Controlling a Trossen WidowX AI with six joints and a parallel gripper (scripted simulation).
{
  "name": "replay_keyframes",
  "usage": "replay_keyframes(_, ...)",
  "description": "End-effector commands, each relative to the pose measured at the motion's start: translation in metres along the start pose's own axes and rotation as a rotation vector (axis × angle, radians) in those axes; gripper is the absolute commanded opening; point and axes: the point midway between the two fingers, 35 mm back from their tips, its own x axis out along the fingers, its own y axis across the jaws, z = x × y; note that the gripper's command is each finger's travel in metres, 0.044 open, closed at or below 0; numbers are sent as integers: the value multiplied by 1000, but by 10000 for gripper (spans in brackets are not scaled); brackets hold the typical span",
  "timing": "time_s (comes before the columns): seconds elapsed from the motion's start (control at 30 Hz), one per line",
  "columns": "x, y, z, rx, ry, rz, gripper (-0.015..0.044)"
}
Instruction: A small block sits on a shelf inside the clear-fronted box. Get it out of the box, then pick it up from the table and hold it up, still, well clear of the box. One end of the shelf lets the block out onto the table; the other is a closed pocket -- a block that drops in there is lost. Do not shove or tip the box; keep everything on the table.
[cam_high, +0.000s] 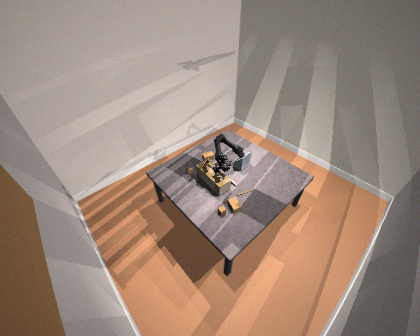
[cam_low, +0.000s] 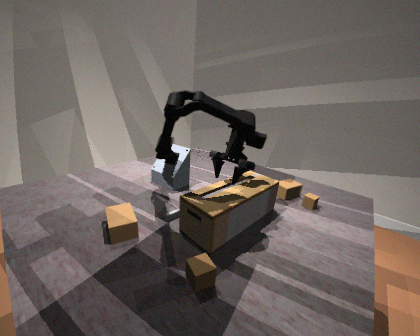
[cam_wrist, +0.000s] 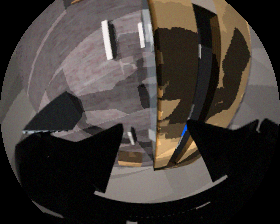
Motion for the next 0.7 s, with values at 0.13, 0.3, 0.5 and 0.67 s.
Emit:
replay_keyframes(0.13,15,2,3,-15,12,4,400)
replay_keyframes(0.3,23,2,5,-19,17,6,400)
replay_keyframes(0.5,33,4,7,-24,24,8,400)
replay_keyframes(0.67,40,5,8,-28,29,10,400)
